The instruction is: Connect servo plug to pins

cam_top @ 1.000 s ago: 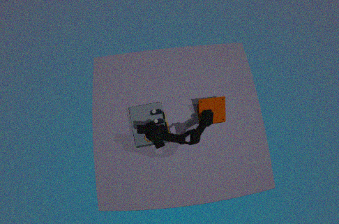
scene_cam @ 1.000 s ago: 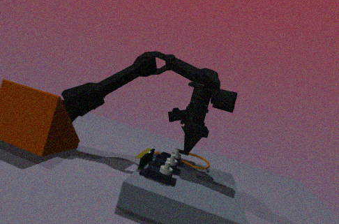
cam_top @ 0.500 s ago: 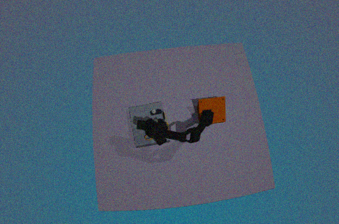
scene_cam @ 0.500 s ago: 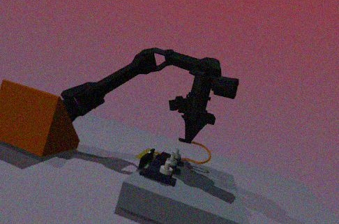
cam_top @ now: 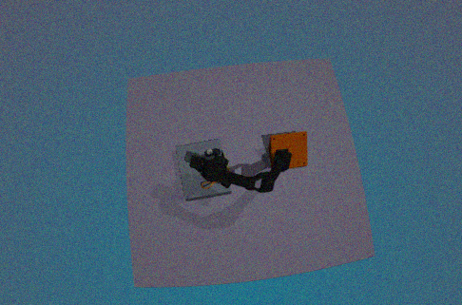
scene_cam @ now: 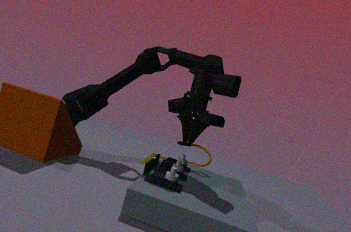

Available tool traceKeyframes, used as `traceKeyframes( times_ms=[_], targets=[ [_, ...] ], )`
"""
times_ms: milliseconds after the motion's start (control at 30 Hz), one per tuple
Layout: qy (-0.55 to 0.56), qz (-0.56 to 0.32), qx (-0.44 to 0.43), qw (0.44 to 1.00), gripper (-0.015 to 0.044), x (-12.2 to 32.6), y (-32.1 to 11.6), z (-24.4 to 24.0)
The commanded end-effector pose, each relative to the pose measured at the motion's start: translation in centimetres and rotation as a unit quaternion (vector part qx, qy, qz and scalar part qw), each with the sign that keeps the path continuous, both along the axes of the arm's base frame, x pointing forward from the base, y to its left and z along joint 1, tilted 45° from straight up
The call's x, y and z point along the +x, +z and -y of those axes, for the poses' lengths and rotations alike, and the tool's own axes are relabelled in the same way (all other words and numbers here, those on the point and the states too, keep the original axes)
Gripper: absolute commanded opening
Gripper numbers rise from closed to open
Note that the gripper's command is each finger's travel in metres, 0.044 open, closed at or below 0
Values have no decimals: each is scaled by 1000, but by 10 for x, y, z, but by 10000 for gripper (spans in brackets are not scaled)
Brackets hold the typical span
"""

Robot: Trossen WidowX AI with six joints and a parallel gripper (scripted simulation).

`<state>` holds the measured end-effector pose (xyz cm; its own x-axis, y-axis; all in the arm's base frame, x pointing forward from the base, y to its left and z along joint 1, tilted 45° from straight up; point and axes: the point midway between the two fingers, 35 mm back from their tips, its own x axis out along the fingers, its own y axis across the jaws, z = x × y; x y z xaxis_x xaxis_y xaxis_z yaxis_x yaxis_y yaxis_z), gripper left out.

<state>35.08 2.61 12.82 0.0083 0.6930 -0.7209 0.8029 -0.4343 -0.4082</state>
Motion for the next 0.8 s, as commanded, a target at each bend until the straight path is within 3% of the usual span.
traceKeyframes(
  times_ms=[0, 767],
  targets=[
    [35, 32, -3, 999, 0, -6, -5, 6],
    [271, 255, -9, 928, 0, -39, -30, 35]
  ],
)
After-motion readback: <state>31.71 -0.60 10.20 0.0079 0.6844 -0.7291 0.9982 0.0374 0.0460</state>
